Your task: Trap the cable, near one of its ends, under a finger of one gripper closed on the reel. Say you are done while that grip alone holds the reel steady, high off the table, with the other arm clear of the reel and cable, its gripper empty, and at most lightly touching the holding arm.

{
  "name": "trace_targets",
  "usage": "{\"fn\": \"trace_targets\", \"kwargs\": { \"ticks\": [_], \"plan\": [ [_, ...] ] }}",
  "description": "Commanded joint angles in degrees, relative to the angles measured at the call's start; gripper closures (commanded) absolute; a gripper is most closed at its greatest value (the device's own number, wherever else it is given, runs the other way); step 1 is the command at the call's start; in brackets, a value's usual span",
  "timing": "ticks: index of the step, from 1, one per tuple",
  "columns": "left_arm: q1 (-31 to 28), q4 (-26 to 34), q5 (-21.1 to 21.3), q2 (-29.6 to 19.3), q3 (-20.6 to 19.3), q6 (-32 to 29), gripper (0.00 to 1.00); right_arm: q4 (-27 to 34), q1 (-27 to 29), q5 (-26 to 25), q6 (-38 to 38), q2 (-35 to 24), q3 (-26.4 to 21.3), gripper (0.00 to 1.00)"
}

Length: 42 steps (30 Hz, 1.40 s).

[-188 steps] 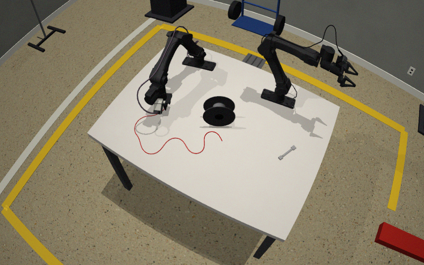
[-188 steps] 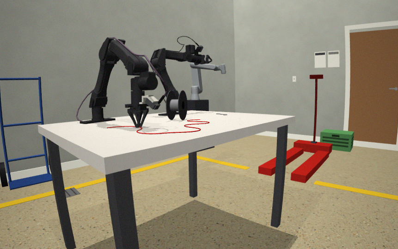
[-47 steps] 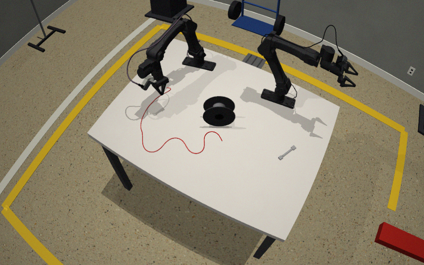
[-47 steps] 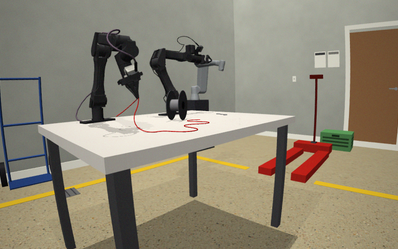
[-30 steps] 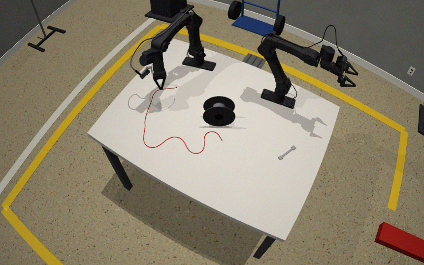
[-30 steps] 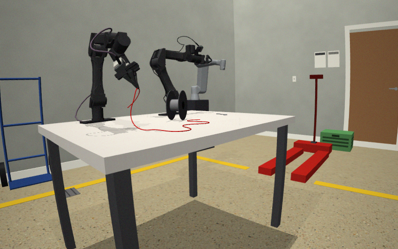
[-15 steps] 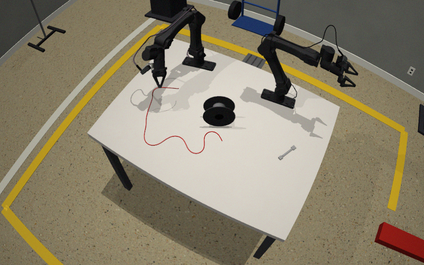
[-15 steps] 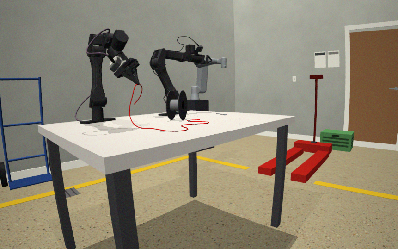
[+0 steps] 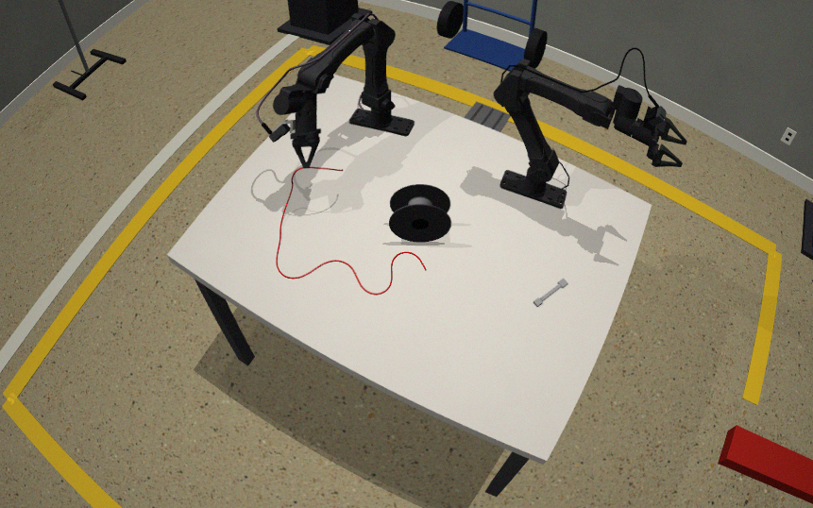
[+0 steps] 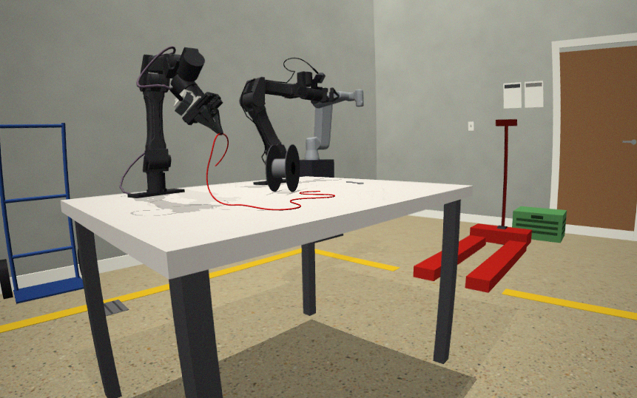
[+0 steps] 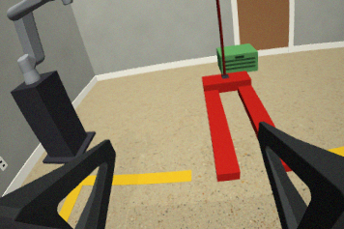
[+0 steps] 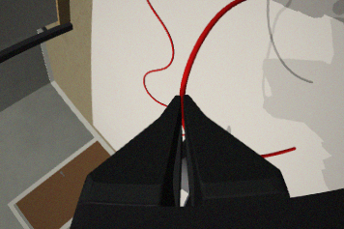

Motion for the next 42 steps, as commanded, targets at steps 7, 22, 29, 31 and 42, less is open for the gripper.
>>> {"fn": "trace_targets", "kwargs": {
  "ticks": [7,22,29,31,42],
  "plan": [
    [-0.2,-0.5,-0.6,0.5,-0.3,0.4,0.00,1.9,0.6,0.7,0.6,-2.3,-1.0,1.00],
    [-0.2,-0.5,-0.6,0.5,-0.3,0.4,0.00,1.3,4.2,2.7,3.8,1.7,3.9,1.00],
    [-0.2,-0.5,-0.6,0.5,-0.3,0.4,0.00,-0.3,6.3,3.9,5.6,3.8,7.6,1.00],
    [-0.2,-0.5,-0.6,0.5,-0.3,0.4,0.00,-0.5,7.0,4.4,6.2,4.8,8.6,1.00],
    [-0.2,-0.5,-0.6,0.5,-0.3,0.4,0.00,-1.4,11.8,7.2,10.2,8.6,14.8,1.00]
  ]
}}
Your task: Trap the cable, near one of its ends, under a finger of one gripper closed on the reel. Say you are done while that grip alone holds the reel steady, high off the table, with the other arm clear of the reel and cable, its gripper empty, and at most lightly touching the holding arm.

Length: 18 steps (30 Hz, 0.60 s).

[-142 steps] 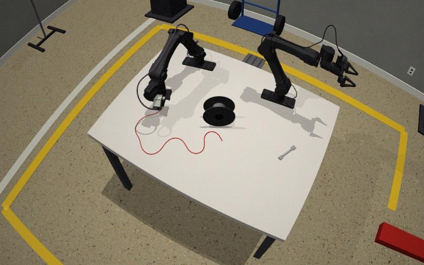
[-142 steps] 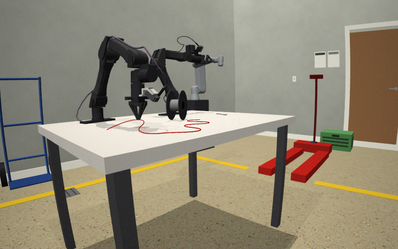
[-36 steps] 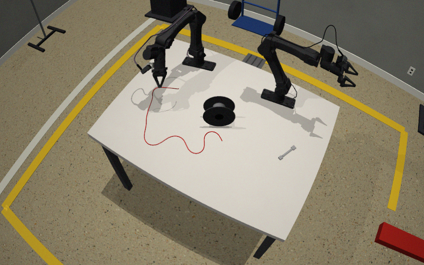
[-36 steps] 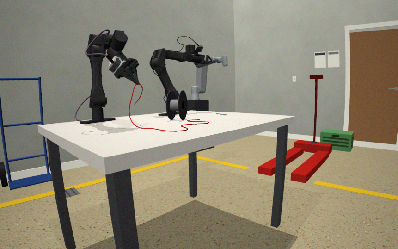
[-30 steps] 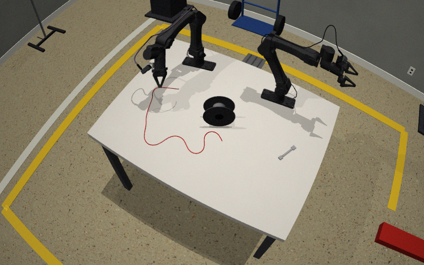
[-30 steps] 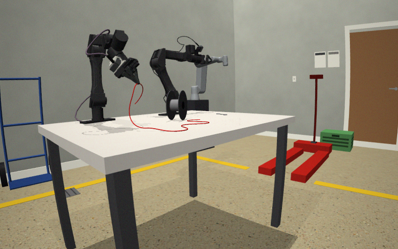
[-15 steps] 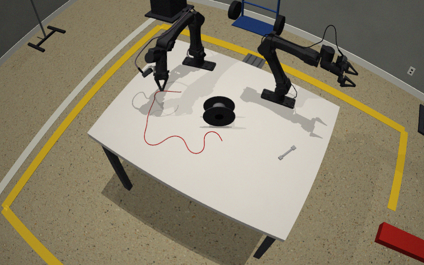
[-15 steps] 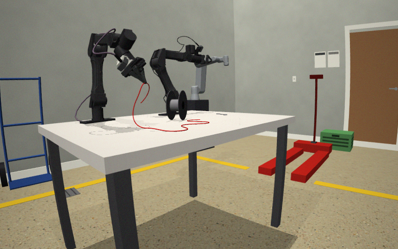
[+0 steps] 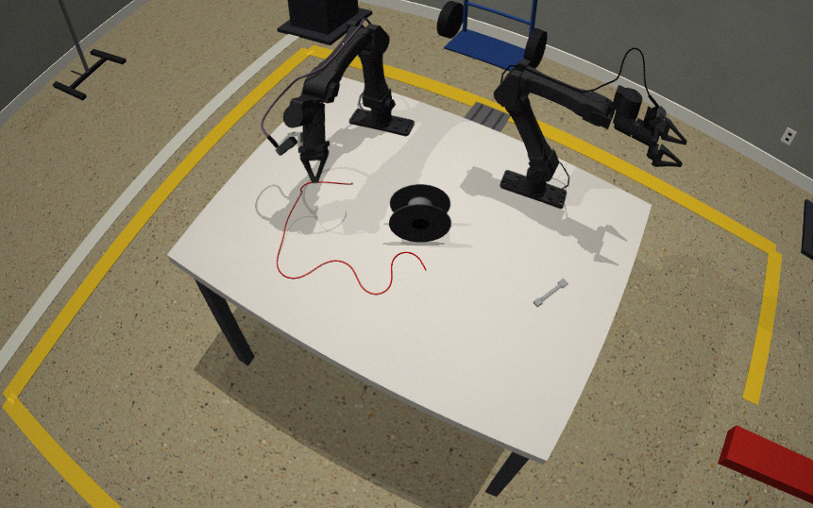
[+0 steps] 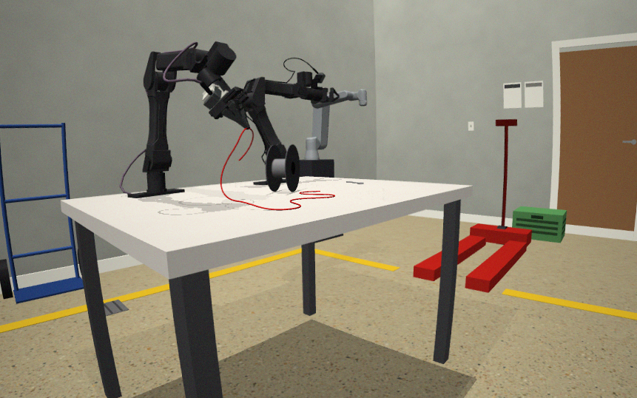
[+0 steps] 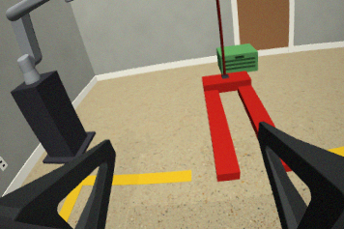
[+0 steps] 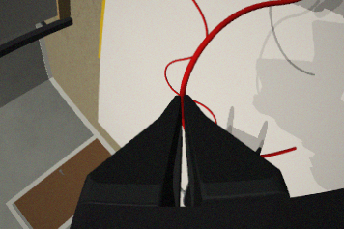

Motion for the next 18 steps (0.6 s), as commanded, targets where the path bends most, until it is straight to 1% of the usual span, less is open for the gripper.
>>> {"fn": "trace_targets", "kwargs": {
  "ticks": [1,18],
  "plan": [
    [-0.2,-0.5,-0.6,0.5,-0.3,0.4,0.00,-1.1,1.5,1.9,1.8,0.9,4.5,1.00],
    [-0.2,-0.5,-0.6,0.5,-0.3,0.4,0.00,-2.1,3.9,3.6,3.8,3.3,8.7,1.00]
  ]
}}
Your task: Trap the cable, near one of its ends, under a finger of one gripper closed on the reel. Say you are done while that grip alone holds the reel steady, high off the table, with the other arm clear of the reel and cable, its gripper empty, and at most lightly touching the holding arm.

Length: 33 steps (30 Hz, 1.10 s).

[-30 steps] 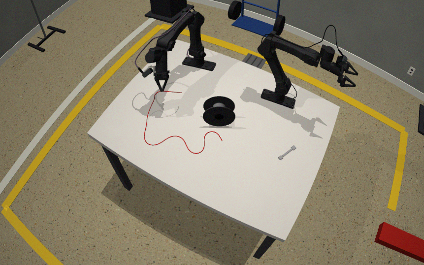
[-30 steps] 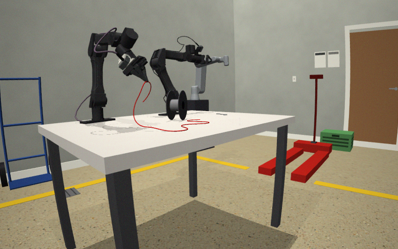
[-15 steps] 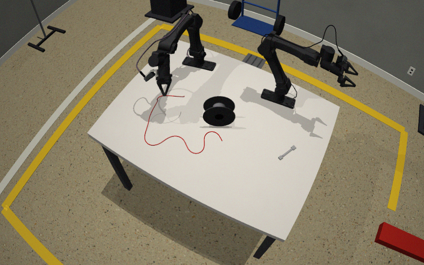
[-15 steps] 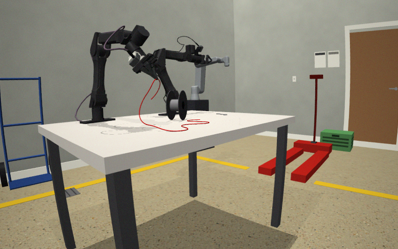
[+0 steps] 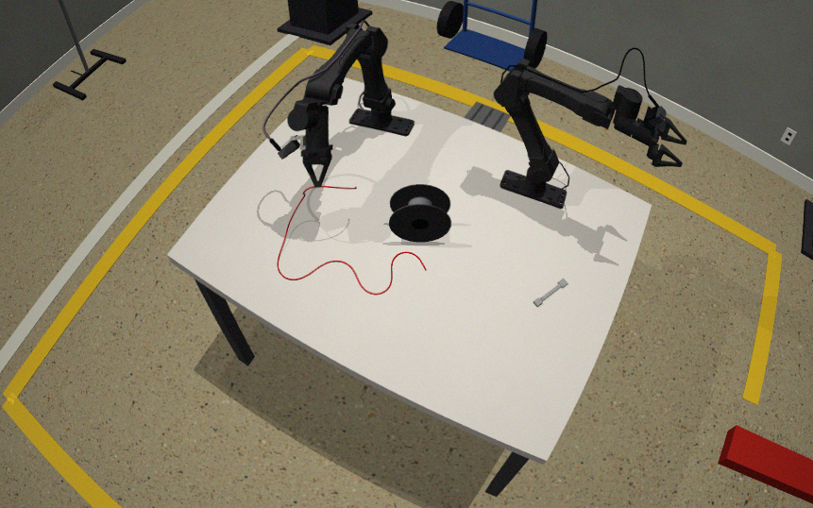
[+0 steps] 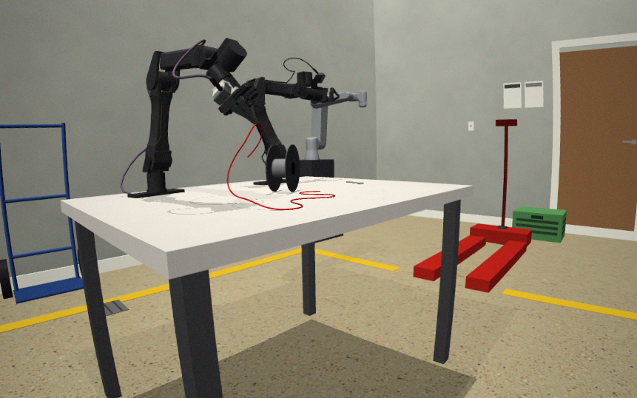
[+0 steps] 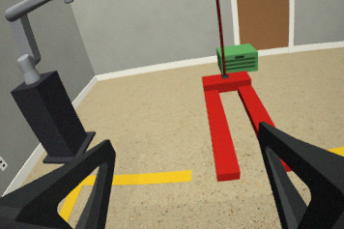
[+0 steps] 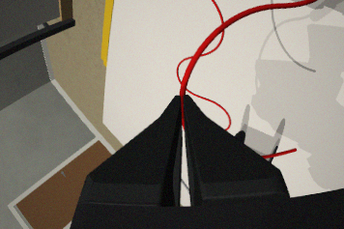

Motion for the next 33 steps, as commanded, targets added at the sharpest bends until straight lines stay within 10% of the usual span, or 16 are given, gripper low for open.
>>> {"fn": "trace_targets", "kwargs": {
  "ticks": [1,33],
  "plan": [
    [-0.2,-0.5,-0.6,0.5,-0.3,0.4,0.00,-0.8,0.3,1.2,0.4,-0.1,2.9,1.00],
    [-0.2,-0.5,-0.6,0.5,-0.3,0.4,0.00,2.9,2.3,6.5,7.8,-4.1,-2.9,1.00]
  ]
}}
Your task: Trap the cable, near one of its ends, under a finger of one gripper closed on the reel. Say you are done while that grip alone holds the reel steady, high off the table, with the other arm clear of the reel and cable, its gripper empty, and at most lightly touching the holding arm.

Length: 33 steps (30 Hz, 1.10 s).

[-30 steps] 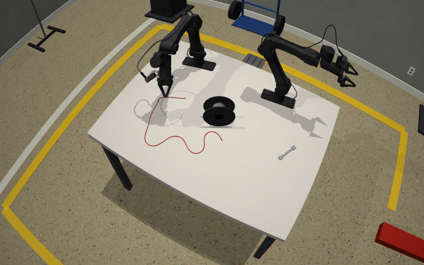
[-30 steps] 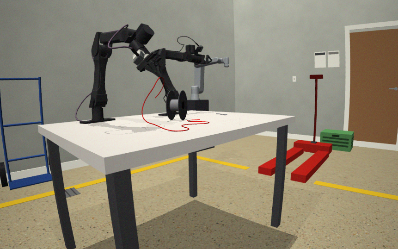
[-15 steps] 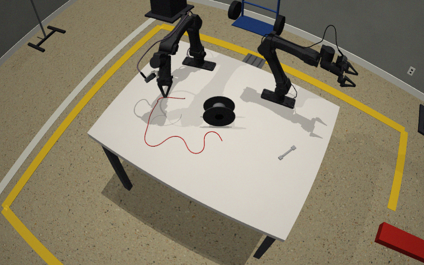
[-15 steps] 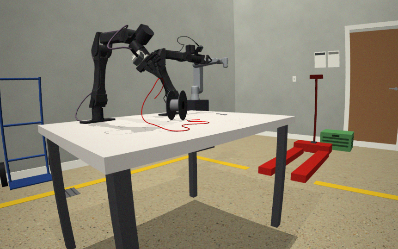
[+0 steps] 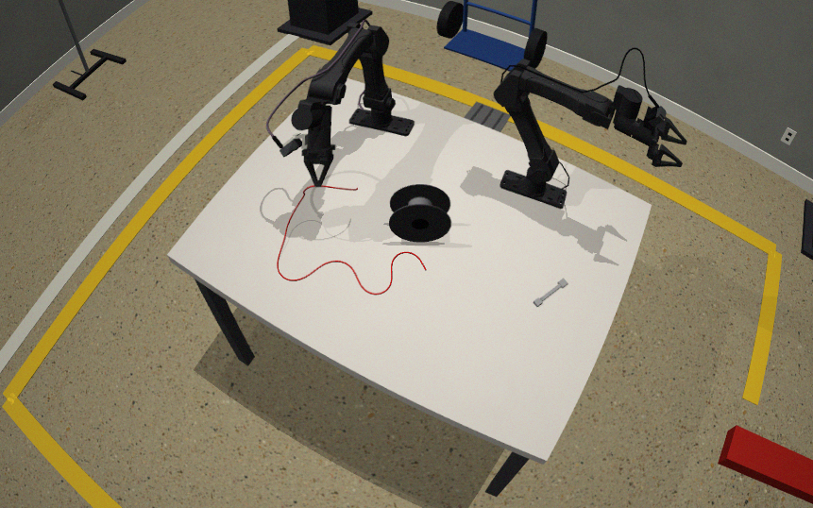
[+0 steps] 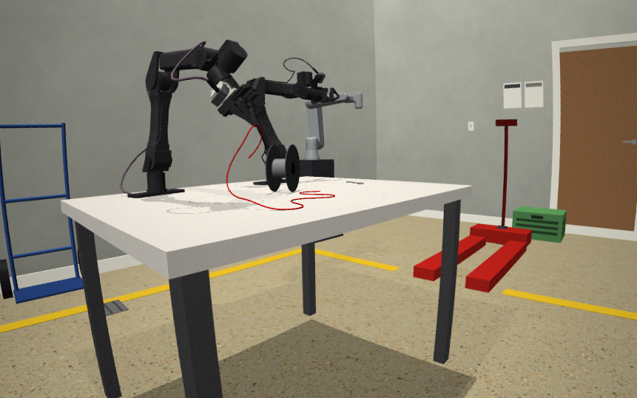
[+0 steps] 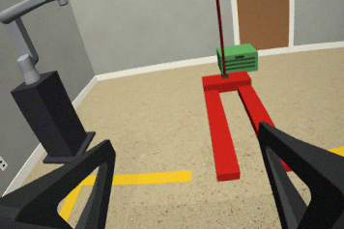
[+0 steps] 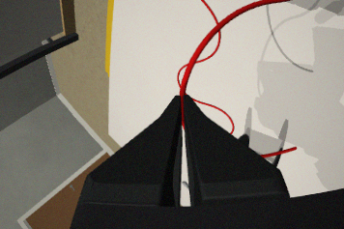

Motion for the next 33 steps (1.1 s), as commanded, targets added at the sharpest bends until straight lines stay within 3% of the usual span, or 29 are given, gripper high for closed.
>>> {"fn": "trace_targets", "kwargs": {
  "ticks": [1,15,33],
  "plan": [
    [-0.2,-0.5,-0.6,0.5,-0.3,0.4,0.00,1.9,1.6,4.3,4.8,-2.9,-1.0,1.00],
    [-0.2,-0.5,-0.6,0.5,-0.3,0.4,0.00,3.0,4.5,13.2,15.4,-4.4,-2.6,1.00],
    [-0.2,-0.5,-0.6,0.5,-0.3,0.4,0.00,3.6,5.4,14.4,16.5,-4.9,-3.4,1.00]
  ]
}}
